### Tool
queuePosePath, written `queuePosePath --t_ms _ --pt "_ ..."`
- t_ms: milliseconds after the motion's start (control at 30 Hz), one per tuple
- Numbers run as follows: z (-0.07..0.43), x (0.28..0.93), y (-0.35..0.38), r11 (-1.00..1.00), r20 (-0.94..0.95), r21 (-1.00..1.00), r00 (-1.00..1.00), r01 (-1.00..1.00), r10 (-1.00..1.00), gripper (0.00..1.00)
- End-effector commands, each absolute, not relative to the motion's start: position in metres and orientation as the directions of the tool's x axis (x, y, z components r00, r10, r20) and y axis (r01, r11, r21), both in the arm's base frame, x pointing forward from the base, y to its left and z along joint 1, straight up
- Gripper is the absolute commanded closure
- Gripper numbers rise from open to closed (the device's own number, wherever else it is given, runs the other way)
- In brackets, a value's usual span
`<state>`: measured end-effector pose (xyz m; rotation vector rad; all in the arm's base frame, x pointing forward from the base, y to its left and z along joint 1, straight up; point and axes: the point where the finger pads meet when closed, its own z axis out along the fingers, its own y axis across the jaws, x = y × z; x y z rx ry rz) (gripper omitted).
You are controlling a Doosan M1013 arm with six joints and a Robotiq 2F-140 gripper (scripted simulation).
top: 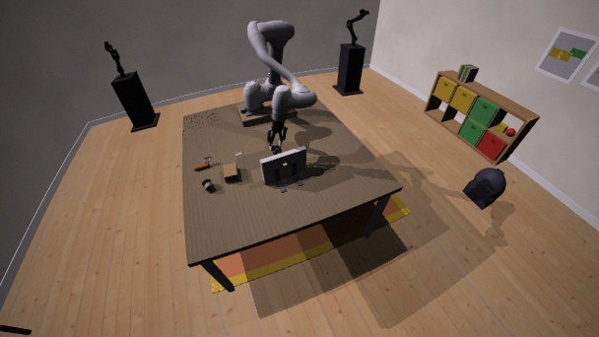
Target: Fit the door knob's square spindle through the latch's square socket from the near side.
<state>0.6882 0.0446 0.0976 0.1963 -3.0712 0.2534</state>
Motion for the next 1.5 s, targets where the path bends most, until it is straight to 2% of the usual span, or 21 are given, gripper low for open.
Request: queuePosePath --t_ms 0,1467 --pt "0.0977 0.6882 0.0446 0.978 0.064 -0.160 -0.990 -0.131 -0.122 0.58" --pt "0.0978 0.6966 0.0457 0.978 0.064 -0.160 -0.990 -0.131 -0.122 0.58"
